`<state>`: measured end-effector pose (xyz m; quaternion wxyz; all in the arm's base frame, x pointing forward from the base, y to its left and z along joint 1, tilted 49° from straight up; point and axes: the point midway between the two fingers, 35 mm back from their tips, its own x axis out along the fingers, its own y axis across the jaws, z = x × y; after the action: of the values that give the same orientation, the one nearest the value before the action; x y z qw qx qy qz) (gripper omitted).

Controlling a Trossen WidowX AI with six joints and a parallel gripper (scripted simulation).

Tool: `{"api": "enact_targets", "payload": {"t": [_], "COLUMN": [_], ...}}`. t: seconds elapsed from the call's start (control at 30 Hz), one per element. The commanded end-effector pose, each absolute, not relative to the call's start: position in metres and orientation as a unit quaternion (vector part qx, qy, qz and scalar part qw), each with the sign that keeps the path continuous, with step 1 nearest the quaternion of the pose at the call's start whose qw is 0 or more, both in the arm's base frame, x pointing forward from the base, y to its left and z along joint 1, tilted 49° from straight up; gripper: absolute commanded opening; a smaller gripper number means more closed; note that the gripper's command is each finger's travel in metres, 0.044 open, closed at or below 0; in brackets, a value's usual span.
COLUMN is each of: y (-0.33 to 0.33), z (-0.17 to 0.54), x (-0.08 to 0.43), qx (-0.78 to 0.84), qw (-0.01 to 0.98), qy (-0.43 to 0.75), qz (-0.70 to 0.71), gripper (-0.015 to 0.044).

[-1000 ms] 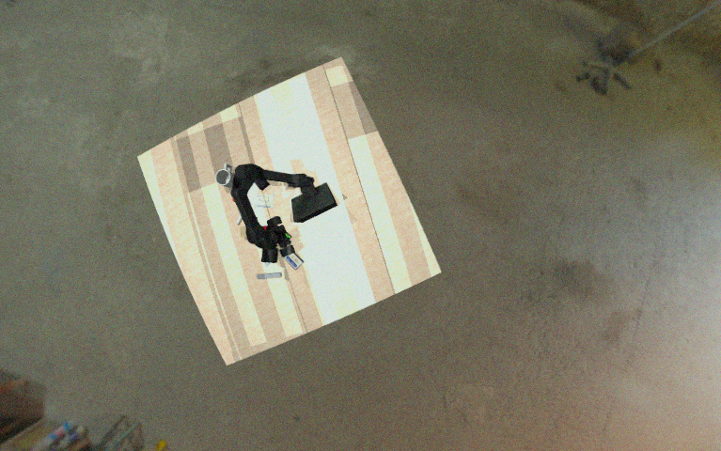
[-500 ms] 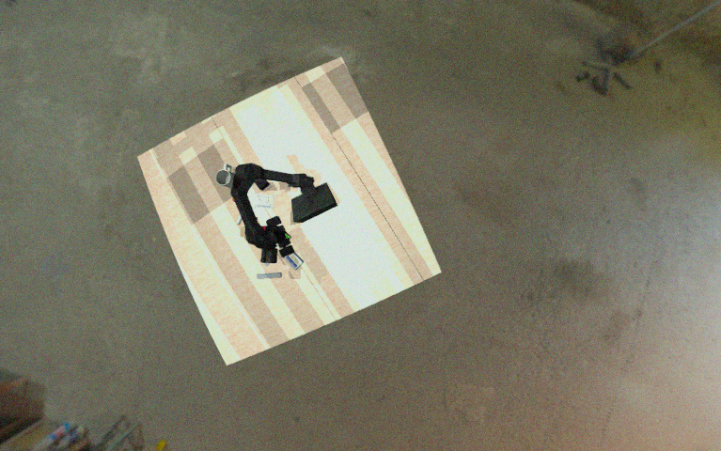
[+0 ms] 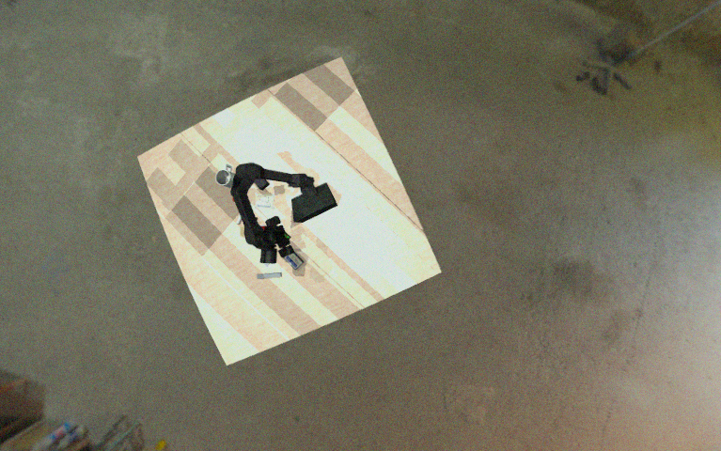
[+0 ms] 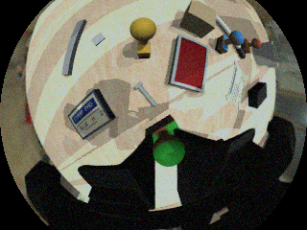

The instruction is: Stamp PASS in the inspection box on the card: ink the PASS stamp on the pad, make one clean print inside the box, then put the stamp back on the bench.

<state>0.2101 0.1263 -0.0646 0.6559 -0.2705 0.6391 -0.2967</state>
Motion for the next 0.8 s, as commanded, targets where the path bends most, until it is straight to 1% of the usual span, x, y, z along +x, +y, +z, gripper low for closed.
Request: {"api": "enact_targets", "payload": {"t": [0.0,0.77], "y": [0.1282,0.1365], "z": [-0.0629,-0.0551], "x": [0.2101,0.2098], "qx": [-0.267,-0.267], "qw": [0.657,0.657], "qy": [0.639,0.639], "qz": [-0.298,-0.298], "gripper": [0.0000,0.0000]}}
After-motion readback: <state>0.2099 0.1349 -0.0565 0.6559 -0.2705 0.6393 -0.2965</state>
